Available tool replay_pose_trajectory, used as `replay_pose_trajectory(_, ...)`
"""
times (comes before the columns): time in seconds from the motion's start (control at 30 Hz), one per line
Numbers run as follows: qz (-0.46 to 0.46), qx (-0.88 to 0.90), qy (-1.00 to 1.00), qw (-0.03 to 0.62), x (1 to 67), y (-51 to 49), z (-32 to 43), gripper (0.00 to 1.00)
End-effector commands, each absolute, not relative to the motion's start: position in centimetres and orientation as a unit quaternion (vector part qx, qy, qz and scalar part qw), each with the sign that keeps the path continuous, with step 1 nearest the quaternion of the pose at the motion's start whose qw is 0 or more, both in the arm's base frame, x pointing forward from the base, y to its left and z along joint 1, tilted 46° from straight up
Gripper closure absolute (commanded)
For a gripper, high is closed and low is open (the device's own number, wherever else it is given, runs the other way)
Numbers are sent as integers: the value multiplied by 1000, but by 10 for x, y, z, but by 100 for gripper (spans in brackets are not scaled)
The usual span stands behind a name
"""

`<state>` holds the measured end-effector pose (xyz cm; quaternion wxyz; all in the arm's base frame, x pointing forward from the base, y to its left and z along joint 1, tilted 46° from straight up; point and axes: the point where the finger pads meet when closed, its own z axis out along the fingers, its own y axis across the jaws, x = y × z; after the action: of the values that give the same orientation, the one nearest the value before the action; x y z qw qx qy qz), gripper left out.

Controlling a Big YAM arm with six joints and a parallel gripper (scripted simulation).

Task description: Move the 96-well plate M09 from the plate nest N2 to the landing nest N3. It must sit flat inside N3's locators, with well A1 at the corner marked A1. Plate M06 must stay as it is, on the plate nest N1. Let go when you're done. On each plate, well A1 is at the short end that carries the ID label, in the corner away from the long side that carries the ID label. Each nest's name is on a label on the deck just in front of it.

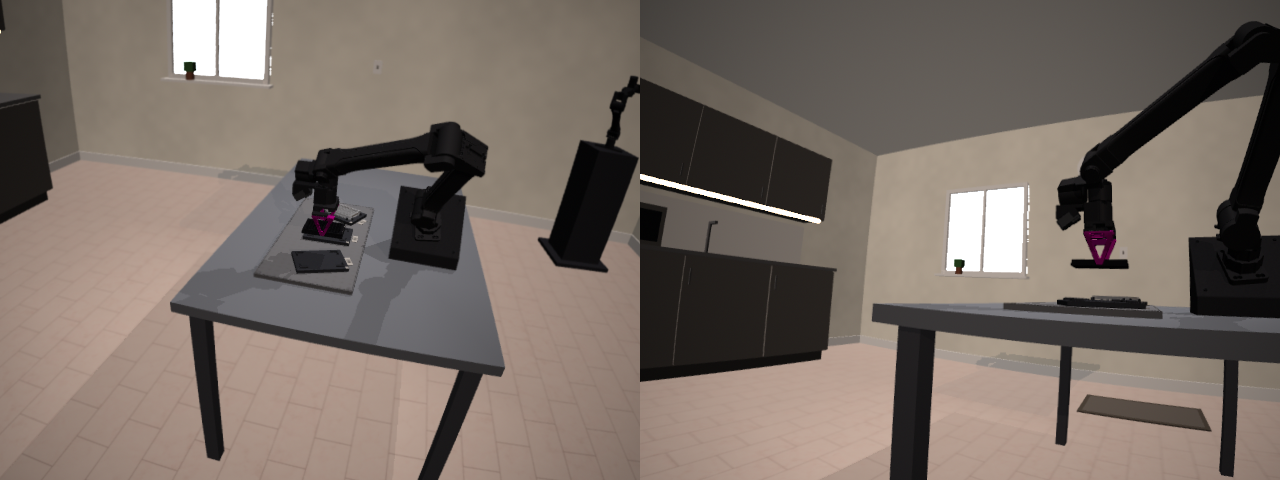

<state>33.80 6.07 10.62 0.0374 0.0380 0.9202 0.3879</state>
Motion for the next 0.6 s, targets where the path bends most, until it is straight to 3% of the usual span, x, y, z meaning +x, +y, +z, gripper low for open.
replay_pose_trajectory(0.0,386,58,919,45,343,49,106,100)
replay_pose_trajectory(0.57,384,47,921,53,342,13,71,100)
